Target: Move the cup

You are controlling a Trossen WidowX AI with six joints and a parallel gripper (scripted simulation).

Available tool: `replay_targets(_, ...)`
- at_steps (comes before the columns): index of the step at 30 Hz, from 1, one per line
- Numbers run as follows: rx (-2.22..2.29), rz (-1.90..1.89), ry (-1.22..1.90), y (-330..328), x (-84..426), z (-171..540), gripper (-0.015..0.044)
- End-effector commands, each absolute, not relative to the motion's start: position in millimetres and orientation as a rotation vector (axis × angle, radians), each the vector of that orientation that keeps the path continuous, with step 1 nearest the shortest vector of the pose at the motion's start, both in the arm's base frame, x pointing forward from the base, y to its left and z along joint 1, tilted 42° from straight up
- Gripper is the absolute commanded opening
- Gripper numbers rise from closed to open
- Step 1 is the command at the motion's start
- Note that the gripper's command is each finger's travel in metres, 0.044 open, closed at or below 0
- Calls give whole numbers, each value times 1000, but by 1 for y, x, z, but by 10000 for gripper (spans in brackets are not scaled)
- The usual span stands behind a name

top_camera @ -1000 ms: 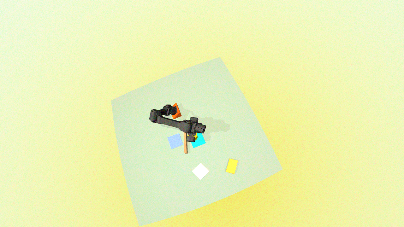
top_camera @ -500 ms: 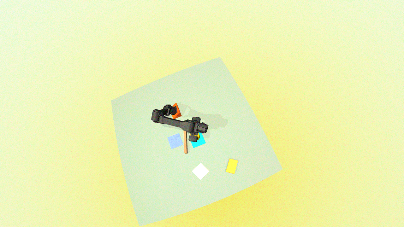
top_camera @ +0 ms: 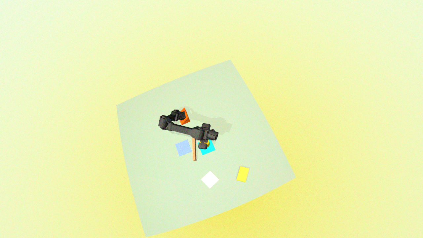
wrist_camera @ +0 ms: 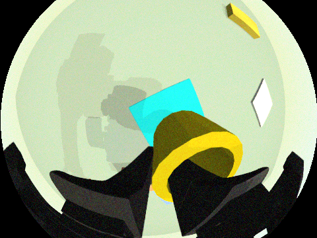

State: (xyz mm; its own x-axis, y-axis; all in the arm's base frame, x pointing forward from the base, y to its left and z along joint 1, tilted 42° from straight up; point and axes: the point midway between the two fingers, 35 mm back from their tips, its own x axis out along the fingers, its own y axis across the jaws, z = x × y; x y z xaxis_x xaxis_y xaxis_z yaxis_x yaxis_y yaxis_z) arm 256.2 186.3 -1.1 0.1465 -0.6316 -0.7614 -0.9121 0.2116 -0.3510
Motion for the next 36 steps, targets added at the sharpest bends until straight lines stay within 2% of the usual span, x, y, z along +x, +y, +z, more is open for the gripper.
replay_targets(1, -1511, 384, 1565, 182, 258, -6, 0)
replay_targets(36, -1512, 381, 1565, 151, 265, -43, 0)
